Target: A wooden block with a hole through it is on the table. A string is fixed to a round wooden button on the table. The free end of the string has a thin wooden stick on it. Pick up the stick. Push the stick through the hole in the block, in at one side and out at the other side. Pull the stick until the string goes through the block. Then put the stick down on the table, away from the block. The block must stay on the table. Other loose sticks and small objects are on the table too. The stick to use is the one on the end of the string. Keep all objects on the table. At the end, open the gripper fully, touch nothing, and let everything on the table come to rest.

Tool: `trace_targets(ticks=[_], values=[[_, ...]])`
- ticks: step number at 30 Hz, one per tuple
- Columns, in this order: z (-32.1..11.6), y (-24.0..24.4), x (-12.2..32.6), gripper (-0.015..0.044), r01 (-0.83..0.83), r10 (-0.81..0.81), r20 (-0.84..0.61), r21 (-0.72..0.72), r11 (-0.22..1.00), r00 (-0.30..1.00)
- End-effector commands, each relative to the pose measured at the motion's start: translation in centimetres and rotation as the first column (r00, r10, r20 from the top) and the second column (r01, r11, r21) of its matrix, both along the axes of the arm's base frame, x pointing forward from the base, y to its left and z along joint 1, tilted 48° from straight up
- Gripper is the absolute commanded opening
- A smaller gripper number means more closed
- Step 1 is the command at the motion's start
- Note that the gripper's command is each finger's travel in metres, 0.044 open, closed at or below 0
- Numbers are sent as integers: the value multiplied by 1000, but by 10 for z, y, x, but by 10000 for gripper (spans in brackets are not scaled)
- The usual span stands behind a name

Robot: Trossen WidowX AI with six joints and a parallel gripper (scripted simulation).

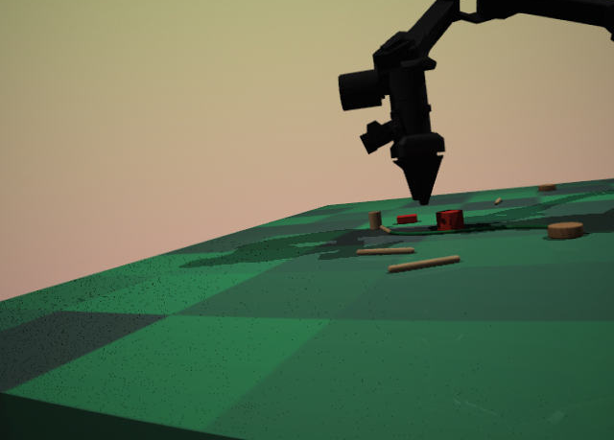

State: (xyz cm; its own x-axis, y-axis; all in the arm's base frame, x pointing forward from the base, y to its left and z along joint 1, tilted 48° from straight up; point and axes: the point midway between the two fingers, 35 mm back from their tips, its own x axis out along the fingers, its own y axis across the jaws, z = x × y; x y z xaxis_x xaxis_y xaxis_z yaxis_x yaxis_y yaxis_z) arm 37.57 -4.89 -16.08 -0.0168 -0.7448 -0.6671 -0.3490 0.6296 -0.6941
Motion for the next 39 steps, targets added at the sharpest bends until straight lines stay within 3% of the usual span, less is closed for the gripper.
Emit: trace_targets(ticks=[1,11,37,39], values=[[7,6,-28,440,-509,524,-573,204,836,631],[12,8,-39,440,-645,675,-725,454,614,133],[13,7,-38,440,-647,672,-729,452,614,128],[13,7,-39,387,-647,672,-729,453,614,127]])
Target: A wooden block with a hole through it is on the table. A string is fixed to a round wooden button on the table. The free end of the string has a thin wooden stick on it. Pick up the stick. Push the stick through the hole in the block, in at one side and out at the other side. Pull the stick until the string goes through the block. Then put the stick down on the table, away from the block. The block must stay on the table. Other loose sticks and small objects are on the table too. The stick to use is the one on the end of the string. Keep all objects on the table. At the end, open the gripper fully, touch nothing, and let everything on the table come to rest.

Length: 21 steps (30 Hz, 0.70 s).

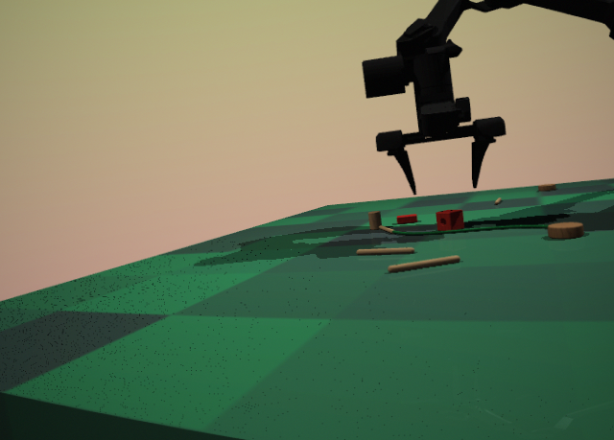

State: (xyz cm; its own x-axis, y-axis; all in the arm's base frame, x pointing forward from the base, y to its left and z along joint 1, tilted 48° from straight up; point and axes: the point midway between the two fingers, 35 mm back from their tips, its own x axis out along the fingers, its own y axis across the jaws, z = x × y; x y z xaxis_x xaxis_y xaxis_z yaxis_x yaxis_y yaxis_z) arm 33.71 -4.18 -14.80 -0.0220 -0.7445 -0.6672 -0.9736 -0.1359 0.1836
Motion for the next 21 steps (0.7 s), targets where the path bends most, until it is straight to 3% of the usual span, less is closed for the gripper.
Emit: trace_targets(ticks=[1,6,16,21], values=[[0,0,0,361,0,0,0,0,1000,1000],[0,0,0,235,0,0,0,0,1000,1000],[0,0,0,235,0,0,0,0,1000,1000],[0,0,0,104,0,0,0,0,1000,1000]])
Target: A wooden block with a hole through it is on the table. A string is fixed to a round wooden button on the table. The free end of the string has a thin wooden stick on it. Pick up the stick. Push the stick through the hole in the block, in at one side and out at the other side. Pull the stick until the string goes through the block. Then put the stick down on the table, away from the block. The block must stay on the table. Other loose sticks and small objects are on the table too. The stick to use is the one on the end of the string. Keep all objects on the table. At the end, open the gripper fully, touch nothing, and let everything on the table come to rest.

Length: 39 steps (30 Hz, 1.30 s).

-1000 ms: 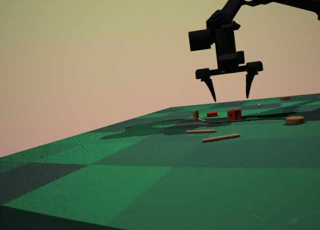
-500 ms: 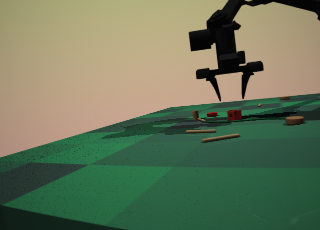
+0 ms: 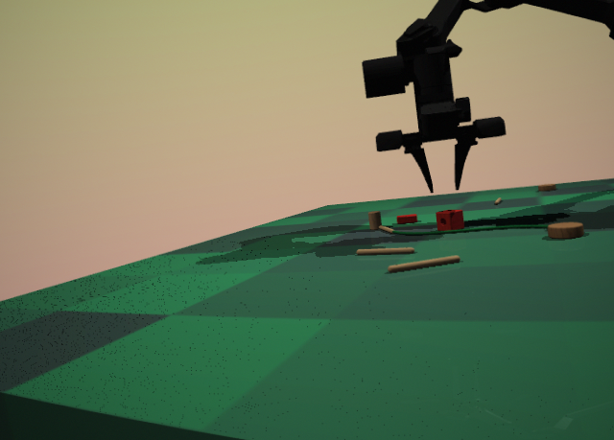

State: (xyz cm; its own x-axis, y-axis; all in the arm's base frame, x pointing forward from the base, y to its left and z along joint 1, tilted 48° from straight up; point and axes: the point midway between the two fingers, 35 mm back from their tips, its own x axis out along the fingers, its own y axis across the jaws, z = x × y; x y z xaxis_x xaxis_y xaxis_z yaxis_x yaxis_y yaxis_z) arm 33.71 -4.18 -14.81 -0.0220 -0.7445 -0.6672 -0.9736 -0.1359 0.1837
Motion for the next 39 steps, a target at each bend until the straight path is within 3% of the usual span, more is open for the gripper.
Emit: trace_targets(ticks=[1,4,22,31,33,39], values=[[0,0,0,78,0,0,0,0,1000,1000],[0,0,0,0,0,0,0,0,1000,1000],[0,0,0,0,0,0,0,0,1000,1000],[0,0,0,235,0,0,0,0,1000,1000],[0,0,0,235,0,0,0,0,1000,1000],[0,0,0,78,0,0,0,0,1000,1000]])
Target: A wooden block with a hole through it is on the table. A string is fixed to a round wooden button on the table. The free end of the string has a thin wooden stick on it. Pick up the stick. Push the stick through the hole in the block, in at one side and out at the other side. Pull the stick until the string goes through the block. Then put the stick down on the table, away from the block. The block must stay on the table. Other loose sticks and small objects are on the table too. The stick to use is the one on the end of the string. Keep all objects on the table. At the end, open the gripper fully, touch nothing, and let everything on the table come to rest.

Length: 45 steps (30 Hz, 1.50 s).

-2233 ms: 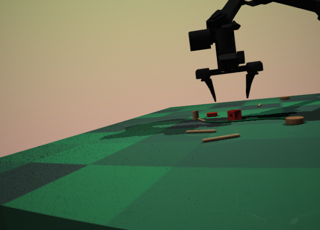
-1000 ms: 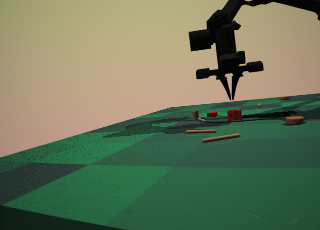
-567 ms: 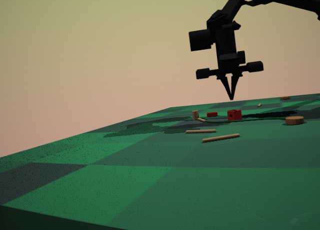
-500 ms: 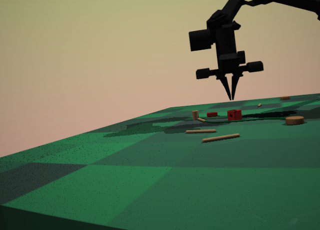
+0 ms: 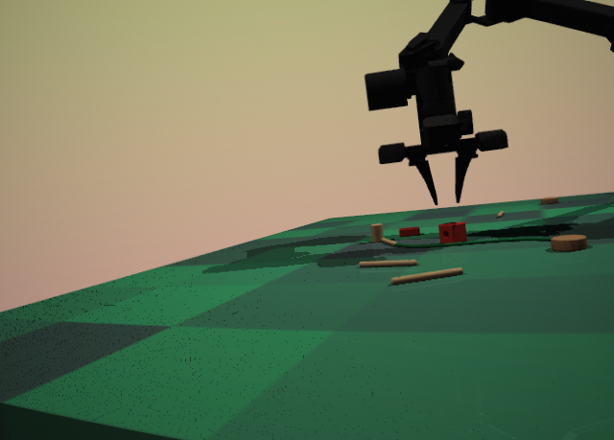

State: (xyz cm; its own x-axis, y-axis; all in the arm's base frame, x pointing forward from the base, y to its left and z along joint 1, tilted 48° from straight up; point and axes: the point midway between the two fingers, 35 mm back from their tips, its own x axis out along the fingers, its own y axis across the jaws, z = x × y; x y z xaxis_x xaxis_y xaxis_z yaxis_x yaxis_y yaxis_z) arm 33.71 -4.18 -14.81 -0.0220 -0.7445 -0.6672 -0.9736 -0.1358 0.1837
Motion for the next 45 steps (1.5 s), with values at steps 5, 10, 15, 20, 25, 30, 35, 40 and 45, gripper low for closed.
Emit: trace_targets(ticks=[5,10,15,20,25,30,35,40,45], values=[[0,0,0,0,0,0,0,0,1000,1000],[0,0,0,0,0,0,0,0,1000,1000],[0,0,0,0,0,0,0,0,1000,1000],[0,0,5,79,97,-97,108,2,995,989],[-1,0,24,210,404,-398,450,88,911,799],[-1,0,41,341,616,-599,685,274,738,414],[0,0,58,440,682,-650,756,513,521,-73],[1,-1,70,440,637,-596,704,671,380,-387],[1,-2,79,440,544,-496,600,794,272,-628]])
